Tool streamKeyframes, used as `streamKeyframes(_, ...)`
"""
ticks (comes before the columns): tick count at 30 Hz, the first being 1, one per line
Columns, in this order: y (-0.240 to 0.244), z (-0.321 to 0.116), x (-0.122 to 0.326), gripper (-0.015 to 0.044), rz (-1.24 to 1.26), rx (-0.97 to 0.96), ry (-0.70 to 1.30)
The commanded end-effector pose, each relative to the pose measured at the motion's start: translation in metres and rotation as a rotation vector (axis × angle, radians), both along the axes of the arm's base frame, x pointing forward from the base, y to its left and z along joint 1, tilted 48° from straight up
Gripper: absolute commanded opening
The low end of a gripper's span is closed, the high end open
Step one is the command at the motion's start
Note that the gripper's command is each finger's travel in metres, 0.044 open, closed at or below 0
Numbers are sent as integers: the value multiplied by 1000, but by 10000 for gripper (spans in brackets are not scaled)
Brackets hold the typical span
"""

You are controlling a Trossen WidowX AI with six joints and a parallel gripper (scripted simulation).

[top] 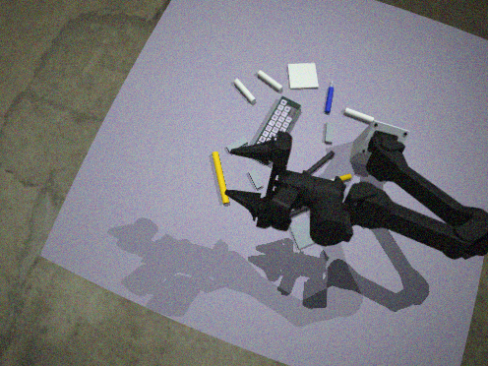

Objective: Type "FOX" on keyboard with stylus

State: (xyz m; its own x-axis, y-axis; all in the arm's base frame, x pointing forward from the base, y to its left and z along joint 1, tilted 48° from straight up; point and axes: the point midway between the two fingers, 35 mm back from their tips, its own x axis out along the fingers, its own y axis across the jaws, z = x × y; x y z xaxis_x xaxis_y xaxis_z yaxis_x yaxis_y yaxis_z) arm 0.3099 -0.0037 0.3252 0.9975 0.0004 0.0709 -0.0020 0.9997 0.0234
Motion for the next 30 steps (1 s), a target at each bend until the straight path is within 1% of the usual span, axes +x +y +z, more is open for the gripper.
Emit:
streamKeyframes(1, 1, -2, 2, 414, 5, 0, 11)
streamKeyframes(3, 5, -21, 14, 361, 42, 5, 102)
streamKeyframes(9, 23, -113, 48, 204, 207, 73, 511)
streamKeyframes(14, 38, -189, 52, 72, 343, 176, 843)
streamKeyframes(17, 47, -227, 44, 0, 413, 291, 1037)
streamKeyframes(21, 60, -269, 27, 0, 487, 509, 1300)
streamKeyframes(25, 72, -298, 9, 0, 527, 759, 1531)
streamKeyframes(27, 74, -302, 6, 0, 530, 805, 1568)
streamKeyframes(30, 74, -302, 6, 0, 530, 805, 1568)
